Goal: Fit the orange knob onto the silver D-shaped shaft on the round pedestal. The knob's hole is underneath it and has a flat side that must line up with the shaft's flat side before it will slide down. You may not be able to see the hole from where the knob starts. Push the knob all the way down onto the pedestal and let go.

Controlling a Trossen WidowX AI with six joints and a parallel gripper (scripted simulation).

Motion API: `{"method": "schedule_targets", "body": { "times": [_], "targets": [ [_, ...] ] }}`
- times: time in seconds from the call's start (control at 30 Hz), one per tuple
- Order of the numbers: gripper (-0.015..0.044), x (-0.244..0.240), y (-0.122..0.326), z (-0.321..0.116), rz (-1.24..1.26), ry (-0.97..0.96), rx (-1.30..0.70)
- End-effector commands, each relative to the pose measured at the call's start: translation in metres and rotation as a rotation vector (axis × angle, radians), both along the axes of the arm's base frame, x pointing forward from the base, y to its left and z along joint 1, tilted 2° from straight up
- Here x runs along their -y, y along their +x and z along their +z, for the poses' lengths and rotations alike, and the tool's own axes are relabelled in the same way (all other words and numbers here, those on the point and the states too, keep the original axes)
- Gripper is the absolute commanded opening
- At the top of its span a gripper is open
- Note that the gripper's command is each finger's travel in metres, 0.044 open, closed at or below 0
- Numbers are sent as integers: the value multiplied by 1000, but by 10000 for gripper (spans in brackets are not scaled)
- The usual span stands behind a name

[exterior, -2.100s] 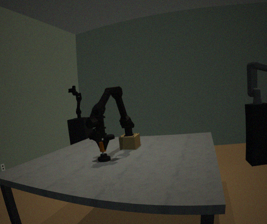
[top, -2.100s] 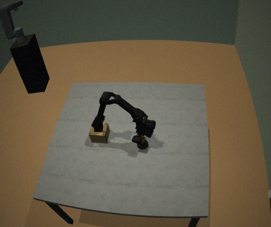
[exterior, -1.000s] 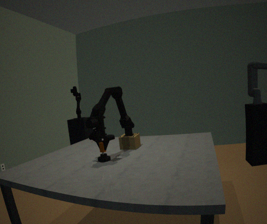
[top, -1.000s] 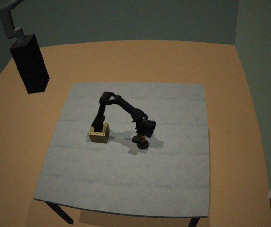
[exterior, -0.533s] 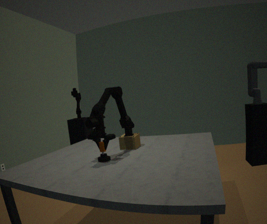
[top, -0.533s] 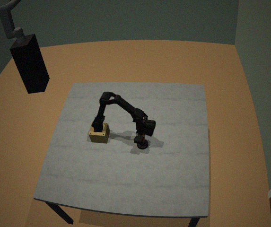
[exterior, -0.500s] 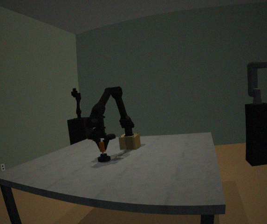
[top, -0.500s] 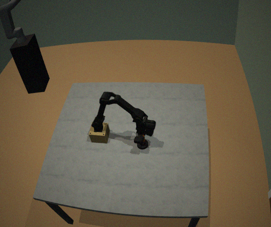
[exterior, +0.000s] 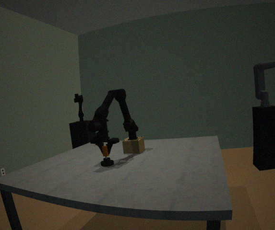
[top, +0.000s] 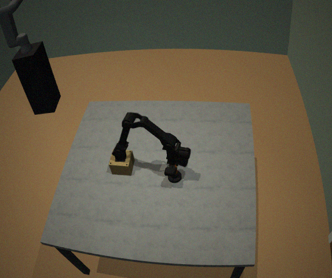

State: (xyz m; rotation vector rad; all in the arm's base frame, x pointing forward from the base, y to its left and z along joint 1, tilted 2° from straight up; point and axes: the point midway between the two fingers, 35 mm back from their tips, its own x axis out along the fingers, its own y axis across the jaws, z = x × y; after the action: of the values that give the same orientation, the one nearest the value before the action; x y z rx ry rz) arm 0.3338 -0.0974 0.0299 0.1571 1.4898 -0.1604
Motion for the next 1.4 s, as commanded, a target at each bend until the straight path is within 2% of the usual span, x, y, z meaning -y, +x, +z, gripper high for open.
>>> {"method": "schedule_targets", "body": {
  "times": [0.0,0.77,1.0,1.37],
  "targets": [
    [0,-1,1,-1,6,2,2],
    [0,0,0,4,6,2,2],
    [0,0,1,5,205,-13,0],
    [0,0,0,0,215,-14,0]
  ]
}}
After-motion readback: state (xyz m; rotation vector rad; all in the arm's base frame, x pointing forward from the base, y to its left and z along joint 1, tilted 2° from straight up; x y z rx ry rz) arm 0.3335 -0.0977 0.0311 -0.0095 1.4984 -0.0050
